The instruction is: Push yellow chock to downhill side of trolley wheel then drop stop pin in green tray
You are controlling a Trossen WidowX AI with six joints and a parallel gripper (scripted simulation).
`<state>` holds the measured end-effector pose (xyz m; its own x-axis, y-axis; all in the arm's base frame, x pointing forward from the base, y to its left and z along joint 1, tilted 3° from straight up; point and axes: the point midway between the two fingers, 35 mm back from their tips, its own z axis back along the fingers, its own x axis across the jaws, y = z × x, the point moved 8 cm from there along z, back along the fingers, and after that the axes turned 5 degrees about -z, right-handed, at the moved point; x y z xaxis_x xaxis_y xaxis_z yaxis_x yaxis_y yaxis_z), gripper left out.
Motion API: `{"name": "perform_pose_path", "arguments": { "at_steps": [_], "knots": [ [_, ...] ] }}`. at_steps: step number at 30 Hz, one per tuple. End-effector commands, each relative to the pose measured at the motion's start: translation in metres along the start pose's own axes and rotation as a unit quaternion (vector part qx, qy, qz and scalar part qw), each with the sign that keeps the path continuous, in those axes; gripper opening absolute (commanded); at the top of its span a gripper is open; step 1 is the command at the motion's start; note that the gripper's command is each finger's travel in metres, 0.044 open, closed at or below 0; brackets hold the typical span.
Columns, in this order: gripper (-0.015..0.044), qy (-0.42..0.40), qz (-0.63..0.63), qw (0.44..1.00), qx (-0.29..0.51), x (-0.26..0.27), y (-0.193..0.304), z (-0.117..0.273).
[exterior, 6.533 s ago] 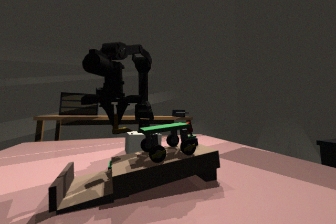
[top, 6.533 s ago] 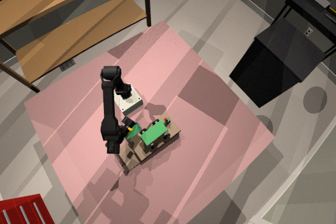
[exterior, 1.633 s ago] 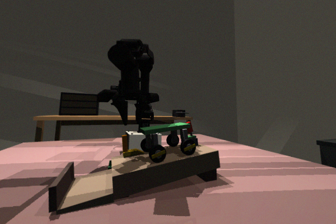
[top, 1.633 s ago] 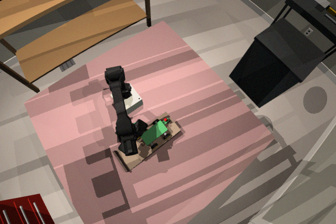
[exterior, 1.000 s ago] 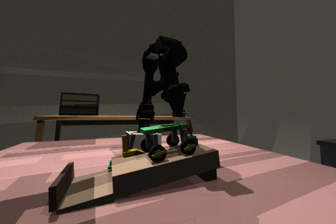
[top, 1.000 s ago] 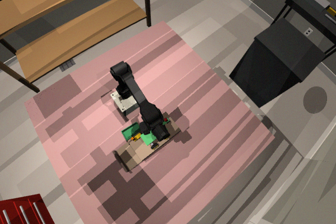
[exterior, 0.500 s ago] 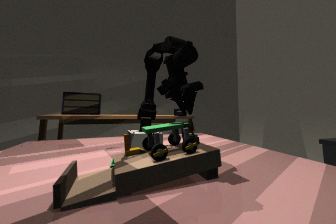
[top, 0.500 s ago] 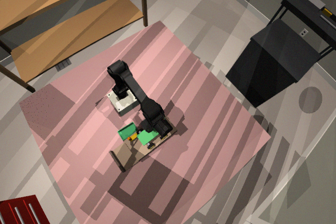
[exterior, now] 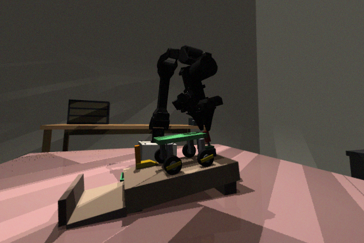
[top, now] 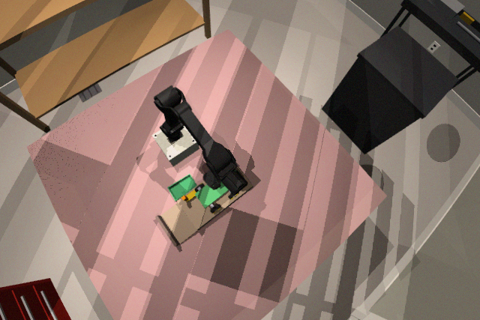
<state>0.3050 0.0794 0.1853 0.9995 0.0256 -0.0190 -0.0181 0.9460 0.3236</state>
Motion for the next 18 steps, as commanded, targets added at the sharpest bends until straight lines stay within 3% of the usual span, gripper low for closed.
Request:
{"name": "perform_pose_path", "arguments": {
  "at_steps": [1, 18],
  "knots": [
    [0.019, 0.002, -0.003, 1.0, 0.003, -0.001, 0.0, -0.004],
    [0.019, 0.002, -0.003, 1.0, 0.004, 0.001, 0.0, -0.025]
  ]
}}
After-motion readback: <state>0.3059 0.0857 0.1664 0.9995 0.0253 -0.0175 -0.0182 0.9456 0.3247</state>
